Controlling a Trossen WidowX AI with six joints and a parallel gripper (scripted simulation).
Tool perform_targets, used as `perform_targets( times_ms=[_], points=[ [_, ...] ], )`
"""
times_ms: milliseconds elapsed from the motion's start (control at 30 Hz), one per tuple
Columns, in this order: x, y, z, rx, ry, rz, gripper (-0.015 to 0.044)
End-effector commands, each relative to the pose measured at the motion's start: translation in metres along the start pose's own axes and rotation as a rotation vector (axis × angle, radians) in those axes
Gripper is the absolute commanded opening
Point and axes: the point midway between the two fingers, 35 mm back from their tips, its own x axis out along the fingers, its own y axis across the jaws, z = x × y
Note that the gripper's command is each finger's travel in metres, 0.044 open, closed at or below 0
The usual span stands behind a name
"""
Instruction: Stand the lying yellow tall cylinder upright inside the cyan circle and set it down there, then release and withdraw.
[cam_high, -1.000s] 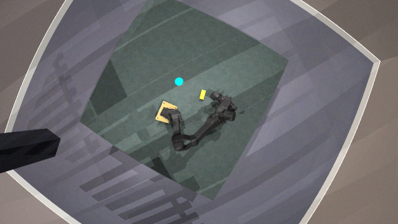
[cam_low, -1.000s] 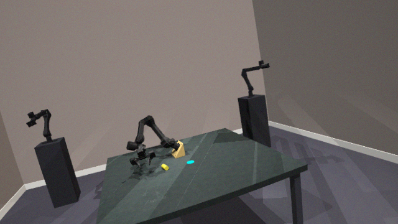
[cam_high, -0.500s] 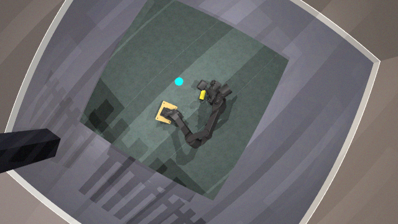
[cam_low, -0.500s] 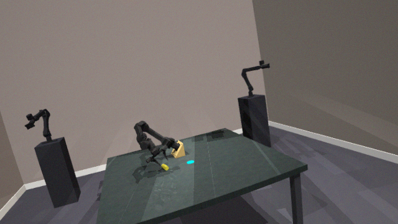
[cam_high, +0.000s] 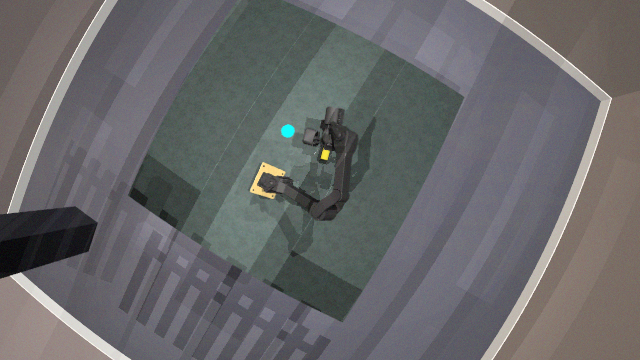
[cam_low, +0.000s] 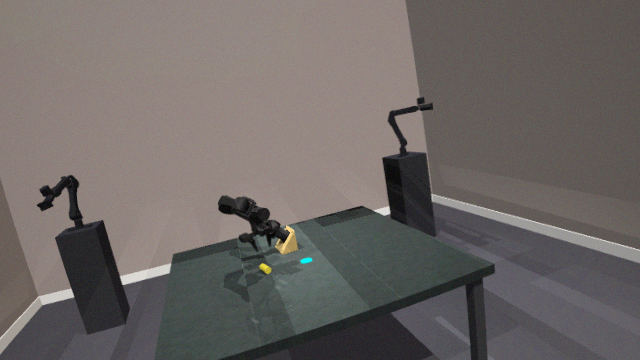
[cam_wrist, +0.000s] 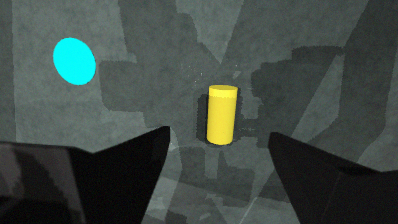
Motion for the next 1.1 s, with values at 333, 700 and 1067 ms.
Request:
perform_targets(
  times_ms=[333, 700, 1067],
  points=[
    [0.06, -0.005, 0.004, -0.018, 0.008, -0.028, 0.0309],
    [0.103, -0.011, -0.001, -0.014, 0.008, -0.056, 0.0257],
    [0.101, -0.01, -0.001, -0.014, 0.008, -0.055, 0.0105]
  ],
)
